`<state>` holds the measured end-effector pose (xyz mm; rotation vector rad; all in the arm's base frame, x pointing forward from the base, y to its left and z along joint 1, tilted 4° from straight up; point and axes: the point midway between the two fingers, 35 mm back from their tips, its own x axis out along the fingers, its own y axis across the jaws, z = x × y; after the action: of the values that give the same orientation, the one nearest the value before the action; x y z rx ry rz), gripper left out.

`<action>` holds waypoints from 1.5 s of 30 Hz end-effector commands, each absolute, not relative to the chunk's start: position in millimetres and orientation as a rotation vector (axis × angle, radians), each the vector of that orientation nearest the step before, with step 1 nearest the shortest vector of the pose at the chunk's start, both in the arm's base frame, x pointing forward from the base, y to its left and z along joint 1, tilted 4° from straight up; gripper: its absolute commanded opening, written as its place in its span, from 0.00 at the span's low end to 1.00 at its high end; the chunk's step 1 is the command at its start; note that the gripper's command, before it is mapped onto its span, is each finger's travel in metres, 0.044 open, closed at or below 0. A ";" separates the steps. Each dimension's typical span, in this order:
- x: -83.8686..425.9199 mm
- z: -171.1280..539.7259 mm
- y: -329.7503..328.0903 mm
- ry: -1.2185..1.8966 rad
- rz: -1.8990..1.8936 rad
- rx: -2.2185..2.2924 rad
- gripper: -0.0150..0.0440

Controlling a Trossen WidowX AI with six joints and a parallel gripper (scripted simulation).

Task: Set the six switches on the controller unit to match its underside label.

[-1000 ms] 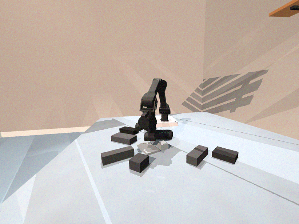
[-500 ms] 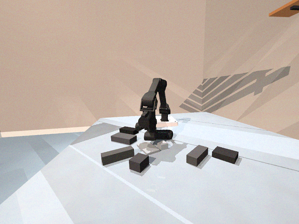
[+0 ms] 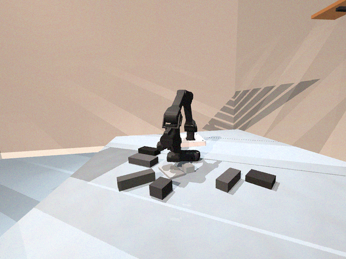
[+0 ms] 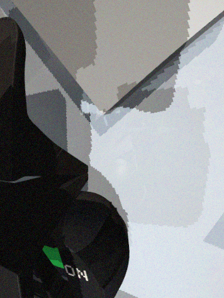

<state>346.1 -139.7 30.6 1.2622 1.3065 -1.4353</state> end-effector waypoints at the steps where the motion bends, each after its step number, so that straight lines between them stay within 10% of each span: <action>1: 341.9 28.4 -139.3 1.316 -1.439 1.255 0.25; 45: 336.9 62.7 -141.5 1.302 -1.433 1.259 0.25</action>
<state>322.5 -140.5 47.4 1.2555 1.3082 -1.4400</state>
